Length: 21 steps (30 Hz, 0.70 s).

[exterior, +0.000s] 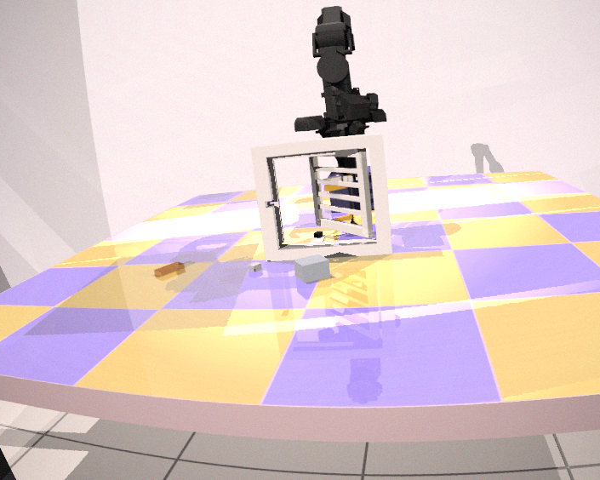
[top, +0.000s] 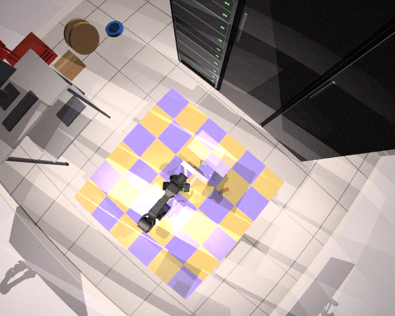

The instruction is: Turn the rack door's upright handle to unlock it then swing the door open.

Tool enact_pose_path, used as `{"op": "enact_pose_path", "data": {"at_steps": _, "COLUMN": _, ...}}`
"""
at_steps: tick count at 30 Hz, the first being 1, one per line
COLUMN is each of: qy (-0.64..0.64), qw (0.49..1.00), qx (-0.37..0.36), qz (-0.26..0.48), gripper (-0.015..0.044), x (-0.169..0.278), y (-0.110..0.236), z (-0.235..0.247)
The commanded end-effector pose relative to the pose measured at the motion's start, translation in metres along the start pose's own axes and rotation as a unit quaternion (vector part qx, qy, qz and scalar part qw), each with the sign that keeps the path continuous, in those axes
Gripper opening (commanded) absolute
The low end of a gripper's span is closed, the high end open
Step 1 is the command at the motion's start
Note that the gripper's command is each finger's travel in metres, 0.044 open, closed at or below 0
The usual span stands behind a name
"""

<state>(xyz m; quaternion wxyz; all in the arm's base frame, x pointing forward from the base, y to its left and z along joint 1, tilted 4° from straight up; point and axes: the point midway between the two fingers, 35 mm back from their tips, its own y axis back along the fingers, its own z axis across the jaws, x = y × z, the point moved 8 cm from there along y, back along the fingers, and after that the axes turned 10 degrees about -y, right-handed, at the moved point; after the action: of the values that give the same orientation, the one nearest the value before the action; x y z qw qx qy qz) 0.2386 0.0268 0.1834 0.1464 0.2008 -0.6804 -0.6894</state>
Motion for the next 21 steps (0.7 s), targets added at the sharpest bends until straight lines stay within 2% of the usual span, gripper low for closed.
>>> {"op": "enact_pose_path", "data": {"at_steps": 1, "qy": -0.037, "qw": 0.999, "qx": 0.006, "qz": -0.004, "gripper": 0.0025, "x": -0.001, "y": 0.000, "z": 0.005}}
{"op": "enact_pose_path", "data": {"at_steps": 21, "qy": -0.170, "qw": 0.986, "qx": 0.004, "qz": -0.005, "gripper": 0.0025, "x": -0.010, "y": -0.001, "z": 0.043}}
